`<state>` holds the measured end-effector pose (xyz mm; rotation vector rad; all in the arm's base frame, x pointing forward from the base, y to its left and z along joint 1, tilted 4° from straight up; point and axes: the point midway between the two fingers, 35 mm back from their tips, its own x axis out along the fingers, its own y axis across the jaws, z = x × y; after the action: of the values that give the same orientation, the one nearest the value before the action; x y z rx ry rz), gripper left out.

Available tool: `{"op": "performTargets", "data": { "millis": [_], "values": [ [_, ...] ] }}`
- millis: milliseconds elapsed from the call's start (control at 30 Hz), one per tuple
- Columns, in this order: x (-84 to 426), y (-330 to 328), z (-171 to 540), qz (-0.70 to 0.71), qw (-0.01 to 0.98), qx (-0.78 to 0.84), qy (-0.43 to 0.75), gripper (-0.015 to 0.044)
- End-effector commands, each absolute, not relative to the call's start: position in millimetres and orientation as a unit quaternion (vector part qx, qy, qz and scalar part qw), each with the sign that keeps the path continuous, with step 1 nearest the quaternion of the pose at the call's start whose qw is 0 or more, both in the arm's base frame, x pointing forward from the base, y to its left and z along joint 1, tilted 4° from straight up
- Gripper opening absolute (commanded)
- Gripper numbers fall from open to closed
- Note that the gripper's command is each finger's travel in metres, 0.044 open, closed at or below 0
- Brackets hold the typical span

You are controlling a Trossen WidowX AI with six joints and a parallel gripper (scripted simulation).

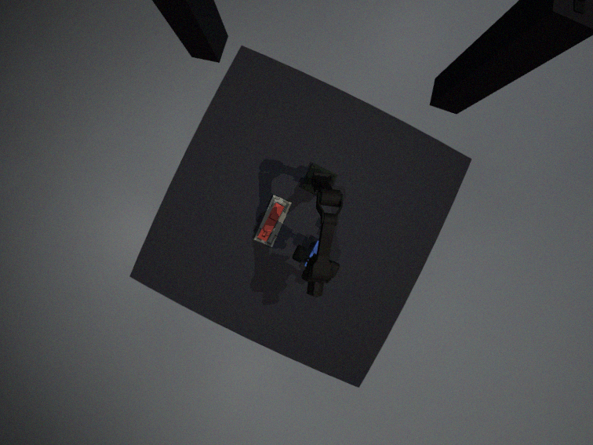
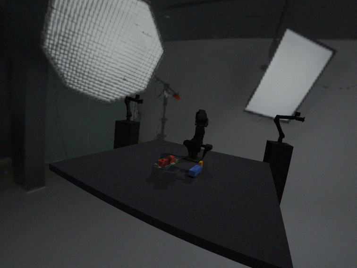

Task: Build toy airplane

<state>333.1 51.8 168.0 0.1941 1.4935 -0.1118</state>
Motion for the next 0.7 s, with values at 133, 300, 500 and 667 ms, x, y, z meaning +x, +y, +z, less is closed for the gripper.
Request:
{"op": "performTargets", "data": {
  "millis": [133,300,500,667],
  "values": [
    [335,61,162,-0.059,0.727,0.098,0.677,0.0440],
    [337,63,126,-0.059,0.727,0.098,0.677,0.0440],
    [338,63,112,-0.059,0.727,0.098,0.677,0.0440],
    [339,63,109,-0.059,0.727,0.098,0.677,0.0440]
  ]
}}
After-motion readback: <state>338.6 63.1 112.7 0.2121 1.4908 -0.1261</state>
